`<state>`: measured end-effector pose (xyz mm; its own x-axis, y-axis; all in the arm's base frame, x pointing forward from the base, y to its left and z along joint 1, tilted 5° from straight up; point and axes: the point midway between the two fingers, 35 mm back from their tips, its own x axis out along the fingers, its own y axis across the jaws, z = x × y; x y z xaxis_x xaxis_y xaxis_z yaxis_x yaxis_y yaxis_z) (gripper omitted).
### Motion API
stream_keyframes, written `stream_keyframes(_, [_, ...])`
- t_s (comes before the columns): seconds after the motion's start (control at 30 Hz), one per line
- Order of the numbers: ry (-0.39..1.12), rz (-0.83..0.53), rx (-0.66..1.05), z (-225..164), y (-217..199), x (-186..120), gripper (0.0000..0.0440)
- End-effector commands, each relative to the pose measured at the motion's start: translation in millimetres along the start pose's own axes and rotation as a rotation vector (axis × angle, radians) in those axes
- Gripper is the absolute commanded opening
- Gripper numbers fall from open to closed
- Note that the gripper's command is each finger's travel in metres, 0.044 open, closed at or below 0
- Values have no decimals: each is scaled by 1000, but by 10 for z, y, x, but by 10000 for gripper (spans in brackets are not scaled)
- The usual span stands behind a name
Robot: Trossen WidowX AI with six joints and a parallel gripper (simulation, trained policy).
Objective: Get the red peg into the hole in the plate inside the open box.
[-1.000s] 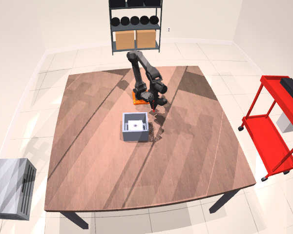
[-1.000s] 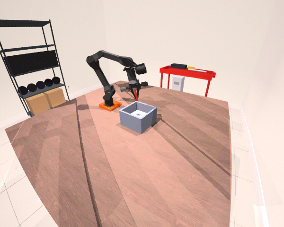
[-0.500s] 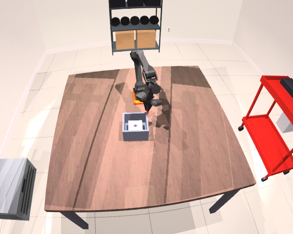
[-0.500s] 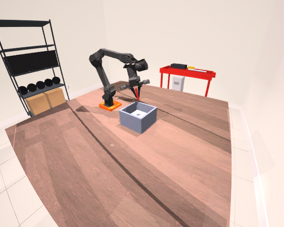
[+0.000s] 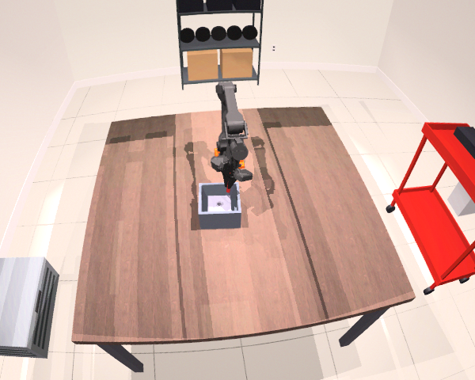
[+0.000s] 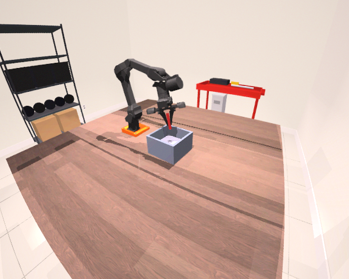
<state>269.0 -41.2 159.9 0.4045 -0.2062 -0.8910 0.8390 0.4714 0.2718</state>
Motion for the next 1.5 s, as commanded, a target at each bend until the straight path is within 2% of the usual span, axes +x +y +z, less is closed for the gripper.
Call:
stream_keyframes(0.0, [-8, -6, 13, 107, 2, 85, 1])
stream_keyframes(0.37, [13, -29, 43, 262, -22, 309, 10])
stream_keyframes(0.8, [68, -88, 26, 274, -69, 618, 7])
stream_keyframes(0.87, [76, -100, 16, 274, -78, 659, 33])
stream_keyframes(1.07, [96, -128, -26, 296, -100, 727, 169])
stream_keyframes(1.47, [104, -148, -95, 500, 25, 705, 167])
